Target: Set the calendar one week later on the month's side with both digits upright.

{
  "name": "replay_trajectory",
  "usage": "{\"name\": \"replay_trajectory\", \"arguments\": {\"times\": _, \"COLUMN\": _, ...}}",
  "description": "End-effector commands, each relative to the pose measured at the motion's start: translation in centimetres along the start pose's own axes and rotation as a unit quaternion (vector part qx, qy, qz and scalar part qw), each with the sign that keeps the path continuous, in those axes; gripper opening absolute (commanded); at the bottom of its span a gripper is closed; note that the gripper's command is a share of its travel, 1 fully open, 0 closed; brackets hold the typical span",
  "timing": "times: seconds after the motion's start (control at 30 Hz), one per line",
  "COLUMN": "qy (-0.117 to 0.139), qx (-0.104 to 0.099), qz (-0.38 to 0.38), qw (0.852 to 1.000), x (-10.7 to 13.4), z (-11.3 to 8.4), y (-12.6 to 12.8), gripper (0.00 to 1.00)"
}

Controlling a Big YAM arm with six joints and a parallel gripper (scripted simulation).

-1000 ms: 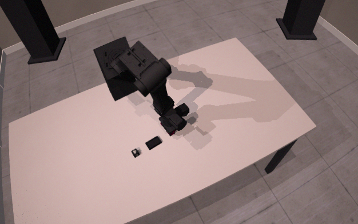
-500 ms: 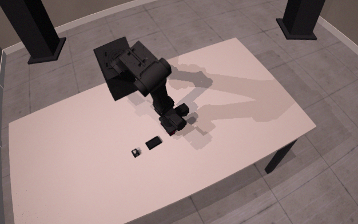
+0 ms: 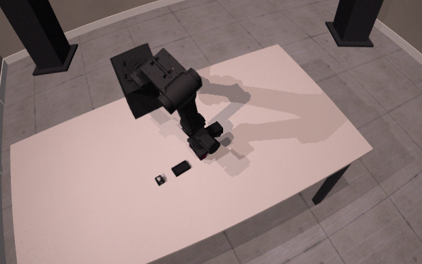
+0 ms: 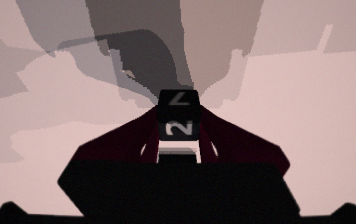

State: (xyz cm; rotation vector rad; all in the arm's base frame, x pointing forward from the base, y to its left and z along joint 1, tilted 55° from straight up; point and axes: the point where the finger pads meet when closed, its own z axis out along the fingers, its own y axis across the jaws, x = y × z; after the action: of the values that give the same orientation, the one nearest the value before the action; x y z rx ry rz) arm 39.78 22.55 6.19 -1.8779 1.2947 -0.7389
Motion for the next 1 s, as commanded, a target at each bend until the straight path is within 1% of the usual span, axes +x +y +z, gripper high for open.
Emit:
{"name": "replay_trajectory", "arguments": {"times": 0.0, "qy": 0.003, "qx": 0.001, "qz": -0.002, "qw": 1.000, "x": 0.76, "z": -0.62, "y": 0.14, "gripper": 0.25}}
{"name": "replay_trajectory", "arguments": {"times": 0.5, "qy": 0.003, "qx": 0.002, "qz": -0.002, "qw": 1.000, "x": 0.80, "z": -0.65, "y": 0.41, "gripper": 0.25}}
{"name": "replay_trajectory", "arguments": {"times": 0.63, "qy": 0.002, "qx": 0.006, "qz": 0.000, "qw": 1.000, "x": 0.73, "z": -0.52, "y": 0.02, "gripper": 0.25}}
{"name": "replay_trajectory", "arguments": {"times": 0.97, "qy": 0.002, "qx": 0.006, "qz": 0.000, "qw": 1.000, "x": 0.74, "z": -0.52, "y": 0.06, "gripper": 0.25}}
